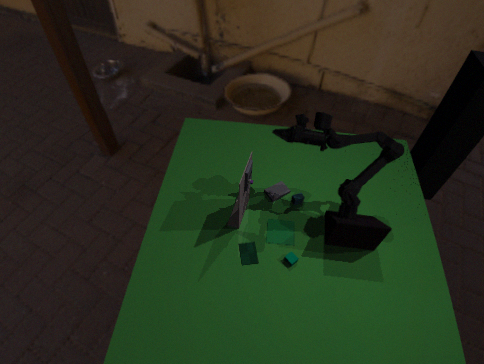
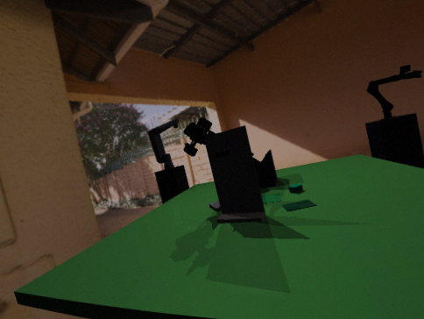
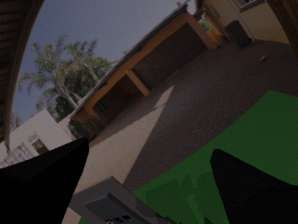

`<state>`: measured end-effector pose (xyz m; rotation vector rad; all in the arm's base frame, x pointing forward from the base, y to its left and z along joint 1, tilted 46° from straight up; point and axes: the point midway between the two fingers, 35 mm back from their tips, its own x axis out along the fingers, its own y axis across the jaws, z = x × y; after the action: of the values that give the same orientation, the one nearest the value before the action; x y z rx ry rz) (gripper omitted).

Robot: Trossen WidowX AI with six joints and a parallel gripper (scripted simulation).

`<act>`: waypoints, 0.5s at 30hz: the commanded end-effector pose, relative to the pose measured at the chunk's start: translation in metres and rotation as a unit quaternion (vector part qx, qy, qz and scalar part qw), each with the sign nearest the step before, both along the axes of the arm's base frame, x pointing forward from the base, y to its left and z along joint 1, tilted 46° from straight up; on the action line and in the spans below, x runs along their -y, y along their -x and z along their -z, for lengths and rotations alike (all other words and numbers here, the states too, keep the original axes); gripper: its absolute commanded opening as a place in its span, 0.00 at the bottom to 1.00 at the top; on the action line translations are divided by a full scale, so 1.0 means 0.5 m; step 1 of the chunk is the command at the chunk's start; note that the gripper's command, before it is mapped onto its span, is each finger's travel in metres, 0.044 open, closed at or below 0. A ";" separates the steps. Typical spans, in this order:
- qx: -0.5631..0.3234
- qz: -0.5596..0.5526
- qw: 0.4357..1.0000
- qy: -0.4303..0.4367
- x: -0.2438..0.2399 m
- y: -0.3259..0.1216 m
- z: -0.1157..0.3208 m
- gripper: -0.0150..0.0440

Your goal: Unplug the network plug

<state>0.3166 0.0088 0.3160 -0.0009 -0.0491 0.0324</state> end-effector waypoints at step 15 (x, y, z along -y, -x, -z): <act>-0.020 -0.005 0.994 -0.110 -0.033 -0.068 0.124 0.52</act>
<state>0.3464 0.0227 0.2675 0.1728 -0.0208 0.0422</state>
